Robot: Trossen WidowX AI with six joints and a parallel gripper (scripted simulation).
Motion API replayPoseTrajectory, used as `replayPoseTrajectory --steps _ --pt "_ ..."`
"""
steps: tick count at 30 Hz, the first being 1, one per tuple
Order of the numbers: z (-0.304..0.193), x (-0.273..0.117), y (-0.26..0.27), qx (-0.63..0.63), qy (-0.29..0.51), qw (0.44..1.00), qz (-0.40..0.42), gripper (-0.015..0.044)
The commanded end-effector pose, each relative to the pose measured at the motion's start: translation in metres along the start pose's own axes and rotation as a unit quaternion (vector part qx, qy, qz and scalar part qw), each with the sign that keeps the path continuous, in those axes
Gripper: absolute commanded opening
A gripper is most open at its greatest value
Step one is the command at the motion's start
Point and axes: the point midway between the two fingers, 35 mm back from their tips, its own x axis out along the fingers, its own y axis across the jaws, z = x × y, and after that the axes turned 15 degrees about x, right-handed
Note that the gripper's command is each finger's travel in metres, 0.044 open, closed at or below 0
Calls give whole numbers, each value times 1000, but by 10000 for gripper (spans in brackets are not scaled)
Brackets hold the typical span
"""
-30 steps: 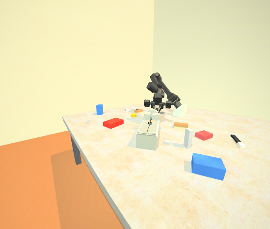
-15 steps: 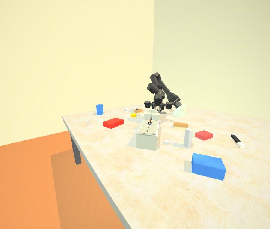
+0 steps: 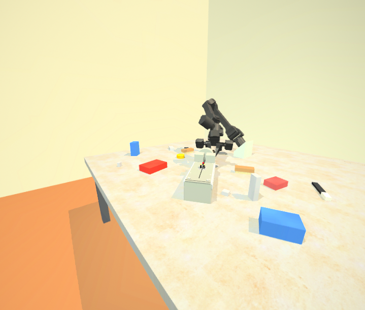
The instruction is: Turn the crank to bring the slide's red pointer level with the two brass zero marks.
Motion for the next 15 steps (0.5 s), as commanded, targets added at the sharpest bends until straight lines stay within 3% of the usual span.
replayPoseTrajectory --steps 1,15 --pt "-7 7 -1 1 6 1000 2 0" --pt "-15 17 -14 0 6 1000 1 0"
